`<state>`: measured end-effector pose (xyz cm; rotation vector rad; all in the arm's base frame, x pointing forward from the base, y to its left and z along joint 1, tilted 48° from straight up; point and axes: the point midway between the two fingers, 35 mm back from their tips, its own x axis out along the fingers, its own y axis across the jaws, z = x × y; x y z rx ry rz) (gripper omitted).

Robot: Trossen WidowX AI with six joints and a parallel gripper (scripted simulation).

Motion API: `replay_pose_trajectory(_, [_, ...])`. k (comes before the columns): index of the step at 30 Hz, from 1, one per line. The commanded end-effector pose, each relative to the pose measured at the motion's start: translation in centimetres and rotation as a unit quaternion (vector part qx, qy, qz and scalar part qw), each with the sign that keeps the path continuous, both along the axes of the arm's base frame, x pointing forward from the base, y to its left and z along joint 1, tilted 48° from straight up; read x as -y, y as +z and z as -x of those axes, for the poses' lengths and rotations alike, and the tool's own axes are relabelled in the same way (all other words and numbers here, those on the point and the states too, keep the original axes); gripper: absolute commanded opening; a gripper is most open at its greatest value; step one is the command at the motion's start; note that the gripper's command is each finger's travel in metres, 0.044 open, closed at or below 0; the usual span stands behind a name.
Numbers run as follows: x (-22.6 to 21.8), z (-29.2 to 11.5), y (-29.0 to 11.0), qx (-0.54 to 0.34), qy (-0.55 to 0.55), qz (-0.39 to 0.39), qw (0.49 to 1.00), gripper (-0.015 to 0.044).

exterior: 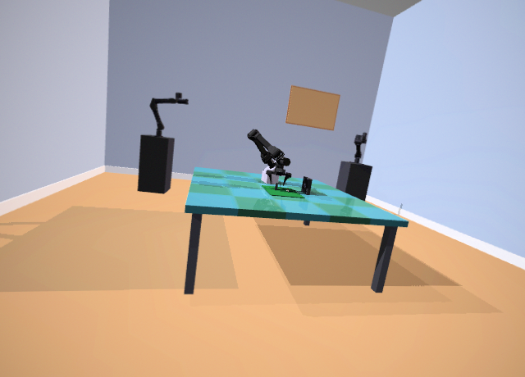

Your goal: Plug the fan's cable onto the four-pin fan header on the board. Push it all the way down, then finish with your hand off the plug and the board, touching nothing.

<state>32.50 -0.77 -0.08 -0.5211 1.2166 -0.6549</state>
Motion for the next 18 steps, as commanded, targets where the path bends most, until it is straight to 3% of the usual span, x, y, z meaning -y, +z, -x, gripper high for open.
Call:
replay_pose_trajectory(1, [0.7,0.0,-0.5,-0.003,0.000,0.003,1.000,0.0440])
replay_pose_trajectory(17, [2.1,-0.3,-1.7,-0.003,-0.001,0.005,1.000,0.0440])
replay_pose_trajectory(18, [1.9,-0.3,-1.6,-0.001,-0.001,0.002,1.000,0.0414])
